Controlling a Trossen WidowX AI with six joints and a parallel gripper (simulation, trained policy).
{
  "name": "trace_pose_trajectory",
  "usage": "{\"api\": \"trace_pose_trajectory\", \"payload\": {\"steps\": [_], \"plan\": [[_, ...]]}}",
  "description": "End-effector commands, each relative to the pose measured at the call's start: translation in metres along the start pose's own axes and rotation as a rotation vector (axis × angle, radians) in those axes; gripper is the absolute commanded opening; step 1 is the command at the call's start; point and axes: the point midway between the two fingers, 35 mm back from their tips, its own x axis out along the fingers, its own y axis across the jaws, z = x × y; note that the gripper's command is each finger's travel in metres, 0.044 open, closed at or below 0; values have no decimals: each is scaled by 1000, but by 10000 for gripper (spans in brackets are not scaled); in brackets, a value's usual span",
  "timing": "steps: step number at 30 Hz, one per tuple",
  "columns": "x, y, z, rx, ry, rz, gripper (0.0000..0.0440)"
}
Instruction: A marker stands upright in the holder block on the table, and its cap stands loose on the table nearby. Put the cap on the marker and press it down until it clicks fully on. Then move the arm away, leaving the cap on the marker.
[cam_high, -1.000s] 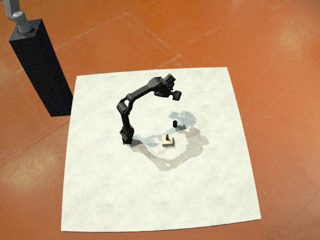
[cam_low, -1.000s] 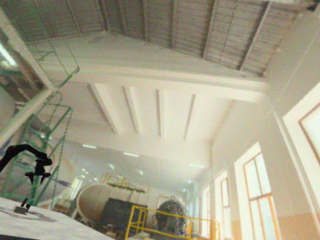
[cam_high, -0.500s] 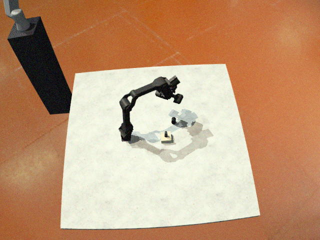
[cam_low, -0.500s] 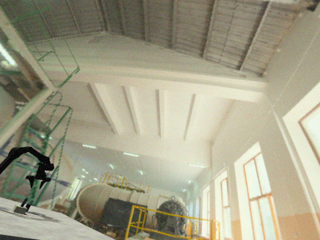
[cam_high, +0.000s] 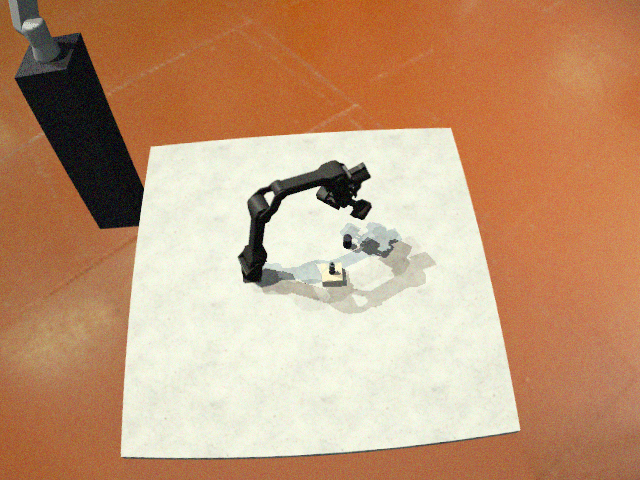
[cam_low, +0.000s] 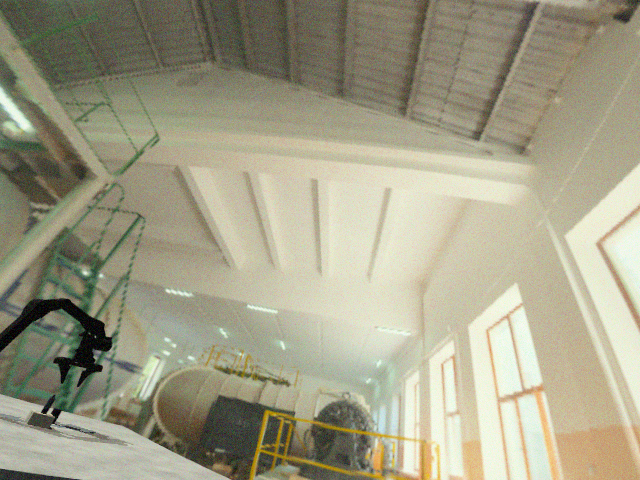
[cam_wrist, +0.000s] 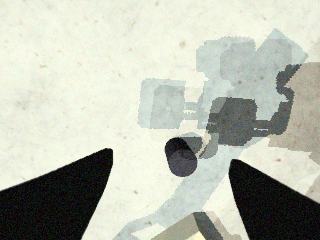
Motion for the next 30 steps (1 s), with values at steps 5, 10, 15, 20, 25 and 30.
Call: {"api": "trace_pose_trajectory", "payload": {"steps": [5,10,15,20,25,30], "plan": [[18,-11,-10,23,61,43,320],[27,-16,-16,34,88,62,319],[35,-21,-21,43,112,82,318],[44,-24,-25,48,136,103,316],[54,-26,-30,48,158,125,313],[64,-26,-34,44,181,149,310]]}}
